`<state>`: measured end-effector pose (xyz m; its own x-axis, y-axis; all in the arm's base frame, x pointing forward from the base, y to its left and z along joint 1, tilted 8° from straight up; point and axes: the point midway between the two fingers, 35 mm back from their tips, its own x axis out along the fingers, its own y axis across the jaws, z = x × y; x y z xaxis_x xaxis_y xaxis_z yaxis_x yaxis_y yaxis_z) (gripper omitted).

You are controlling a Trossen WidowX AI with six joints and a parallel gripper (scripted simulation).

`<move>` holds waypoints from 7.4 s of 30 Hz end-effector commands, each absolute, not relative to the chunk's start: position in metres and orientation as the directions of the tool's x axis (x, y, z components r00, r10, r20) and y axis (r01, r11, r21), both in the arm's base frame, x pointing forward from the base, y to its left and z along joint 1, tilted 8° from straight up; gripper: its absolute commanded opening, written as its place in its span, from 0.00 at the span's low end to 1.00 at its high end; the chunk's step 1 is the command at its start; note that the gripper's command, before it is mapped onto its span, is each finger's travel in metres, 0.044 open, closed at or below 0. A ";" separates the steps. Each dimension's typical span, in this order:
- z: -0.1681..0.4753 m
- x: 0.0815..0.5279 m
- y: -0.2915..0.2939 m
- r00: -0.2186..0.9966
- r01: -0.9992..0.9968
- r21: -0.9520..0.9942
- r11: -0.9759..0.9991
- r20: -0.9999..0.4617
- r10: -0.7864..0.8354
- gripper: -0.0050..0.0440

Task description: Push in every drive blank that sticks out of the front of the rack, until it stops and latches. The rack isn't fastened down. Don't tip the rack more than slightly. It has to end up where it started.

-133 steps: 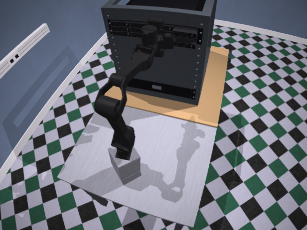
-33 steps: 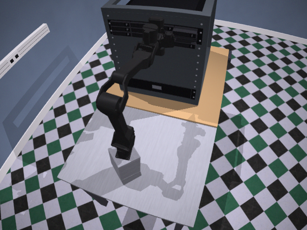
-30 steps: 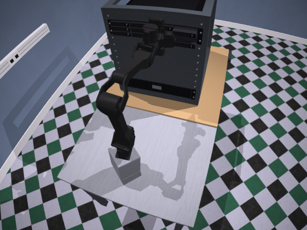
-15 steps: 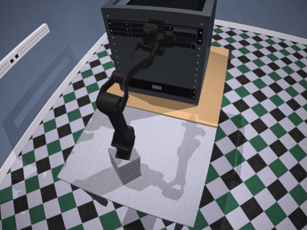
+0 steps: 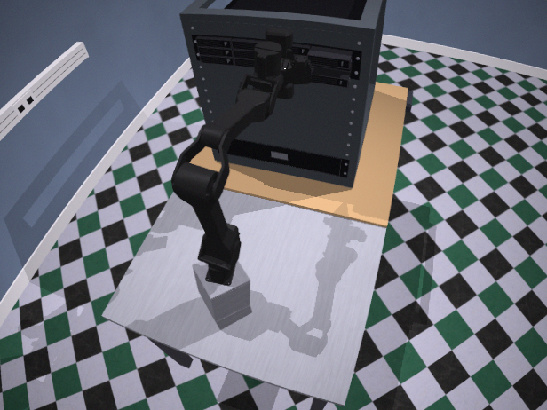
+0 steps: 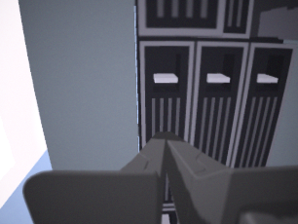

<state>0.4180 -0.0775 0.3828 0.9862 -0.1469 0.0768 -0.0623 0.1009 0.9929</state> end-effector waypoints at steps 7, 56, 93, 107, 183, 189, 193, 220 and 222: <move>0.395 0.418 -0.077 0.983 -0.088 0.991 0.103 0.103 -0.149 0.00; 0.395 0.421 -0.078 0.983 -0.088 0.991 0.103 0.103 -0.149 0.00; 0.377 0.359 -0.069 0.983 -0.088 0.991 0.103 0.103 -0.149 0.00; 0.349 0.358 -0.071 0.983 -0.088 0.991 0.103 0.103 -0.149 0.00; 0.338 0.342 -0.033 0.994 0.006 0.672 0.740 0.076 -0.077 0.00; 0.334 0.334 -0.023 0.996 0.013 0.503 0.864 0.069 -0.055 0.00; 0.332 0.331 -0.018 0.997 0.014 0.411 0.911 0.065 -0.044 0.00; 0.323 0.316 0.000 0.999 0.000 0.003 1.000 0.050 0.000 0.00; 0.323 0.316 0.000 0.999 0.000 0.000 1.000 0.050 0.000 0.00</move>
